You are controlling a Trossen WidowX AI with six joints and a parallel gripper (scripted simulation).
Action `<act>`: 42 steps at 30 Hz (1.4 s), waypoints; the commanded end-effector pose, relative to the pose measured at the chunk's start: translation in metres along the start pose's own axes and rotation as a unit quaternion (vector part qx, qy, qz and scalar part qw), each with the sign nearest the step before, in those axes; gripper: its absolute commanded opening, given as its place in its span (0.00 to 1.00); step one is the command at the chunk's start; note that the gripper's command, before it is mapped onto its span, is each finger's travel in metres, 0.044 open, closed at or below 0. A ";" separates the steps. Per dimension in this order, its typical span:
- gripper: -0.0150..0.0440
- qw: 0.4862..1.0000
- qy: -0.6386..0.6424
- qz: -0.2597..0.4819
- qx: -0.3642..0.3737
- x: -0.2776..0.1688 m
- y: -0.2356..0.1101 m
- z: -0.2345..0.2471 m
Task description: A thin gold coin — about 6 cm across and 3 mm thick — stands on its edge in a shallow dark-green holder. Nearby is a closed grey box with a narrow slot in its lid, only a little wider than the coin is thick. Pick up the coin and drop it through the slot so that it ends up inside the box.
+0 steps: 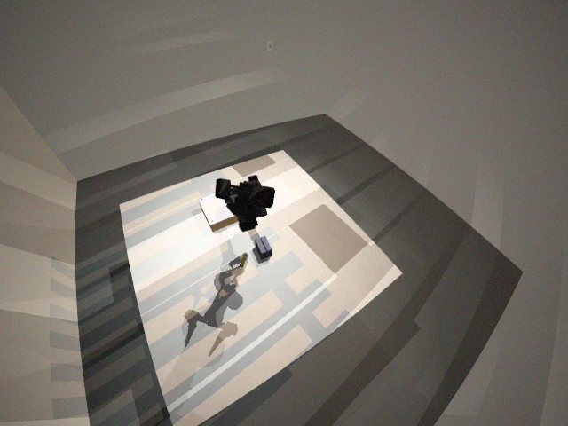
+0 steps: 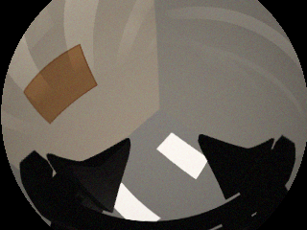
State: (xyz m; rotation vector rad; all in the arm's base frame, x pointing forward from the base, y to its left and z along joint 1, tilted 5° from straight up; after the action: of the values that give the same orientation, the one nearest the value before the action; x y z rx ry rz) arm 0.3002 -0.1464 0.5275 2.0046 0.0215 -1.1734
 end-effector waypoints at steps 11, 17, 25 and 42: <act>0.53 0.980 0.019 0.181 0.084 -0.097 0.008 0.091; 0.53 0.944 0.010 0.311 0.112 -0.167 -0.016 0.134; 0.53 0.868 -0.031 0.482 0.115 -0.255 -0.077 0.157; 0.53 0.629 -0.229 0.743 -0.006 -0.334 -0.243 0.066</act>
State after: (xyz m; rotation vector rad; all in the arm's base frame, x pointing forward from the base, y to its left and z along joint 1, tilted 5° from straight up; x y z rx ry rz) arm -0.0405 0.0507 0.6187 1.1208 -1.5125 -0.4420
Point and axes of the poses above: the point midway between the two fingers, 35 mm back from their tips, its own y axis out along the fingers, its own z axis across the jaws, x = y × z, the point moved 5 cm from there along -y, back along the fingers, and after that the axes turned 9 degrees about y, right-handed, at the moved point
